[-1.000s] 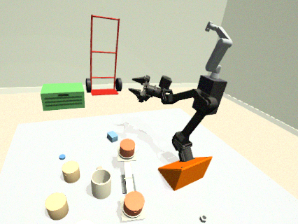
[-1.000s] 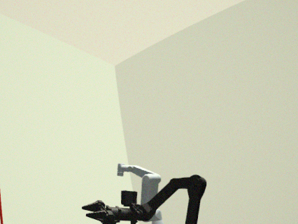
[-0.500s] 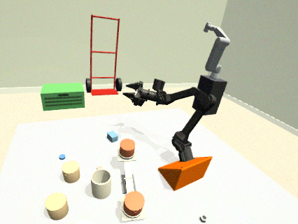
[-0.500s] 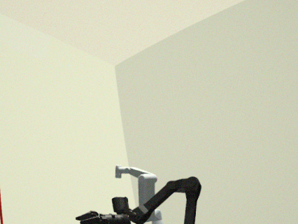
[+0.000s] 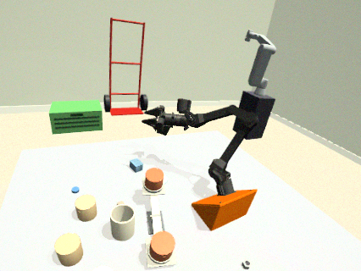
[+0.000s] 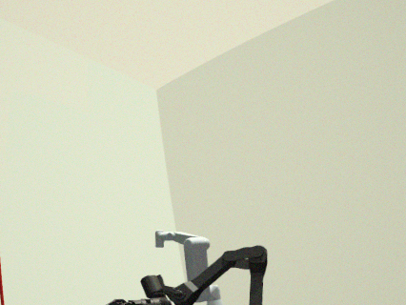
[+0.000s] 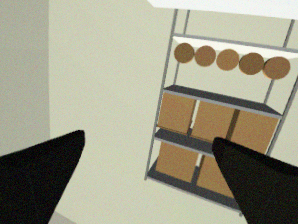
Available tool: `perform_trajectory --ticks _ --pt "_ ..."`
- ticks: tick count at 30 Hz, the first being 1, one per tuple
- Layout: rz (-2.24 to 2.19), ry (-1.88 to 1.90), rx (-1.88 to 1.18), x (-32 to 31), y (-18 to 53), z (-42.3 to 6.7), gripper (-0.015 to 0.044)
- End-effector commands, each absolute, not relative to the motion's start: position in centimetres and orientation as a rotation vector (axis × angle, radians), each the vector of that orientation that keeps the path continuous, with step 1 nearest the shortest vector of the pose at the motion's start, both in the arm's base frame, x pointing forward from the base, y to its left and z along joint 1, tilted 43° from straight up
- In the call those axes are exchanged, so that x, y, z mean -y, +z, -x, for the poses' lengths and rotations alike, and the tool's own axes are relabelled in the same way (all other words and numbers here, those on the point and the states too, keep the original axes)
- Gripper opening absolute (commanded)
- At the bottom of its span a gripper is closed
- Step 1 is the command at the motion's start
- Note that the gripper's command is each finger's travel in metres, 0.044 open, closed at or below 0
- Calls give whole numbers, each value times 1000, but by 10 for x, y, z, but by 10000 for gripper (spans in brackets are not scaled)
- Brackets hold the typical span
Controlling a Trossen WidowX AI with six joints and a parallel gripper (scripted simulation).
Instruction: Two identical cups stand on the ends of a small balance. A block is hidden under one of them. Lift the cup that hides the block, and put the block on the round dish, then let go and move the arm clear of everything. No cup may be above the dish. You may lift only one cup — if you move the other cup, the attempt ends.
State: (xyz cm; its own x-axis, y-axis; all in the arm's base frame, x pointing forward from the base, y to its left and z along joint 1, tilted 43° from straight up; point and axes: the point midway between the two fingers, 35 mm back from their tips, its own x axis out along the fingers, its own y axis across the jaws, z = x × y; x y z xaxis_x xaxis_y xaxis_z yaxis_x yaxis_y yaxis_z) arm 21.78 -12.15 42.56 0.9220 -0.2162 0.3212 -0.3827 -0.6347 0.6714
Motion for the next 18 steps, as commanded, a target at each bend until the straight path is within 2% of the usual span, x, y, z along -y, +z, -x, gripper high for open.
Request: perform_trajectory --ticks 1,18 --pt "-2304 244 399 119 420 -227 440" --pt "-2410 -2 256 108 369 -277 440"
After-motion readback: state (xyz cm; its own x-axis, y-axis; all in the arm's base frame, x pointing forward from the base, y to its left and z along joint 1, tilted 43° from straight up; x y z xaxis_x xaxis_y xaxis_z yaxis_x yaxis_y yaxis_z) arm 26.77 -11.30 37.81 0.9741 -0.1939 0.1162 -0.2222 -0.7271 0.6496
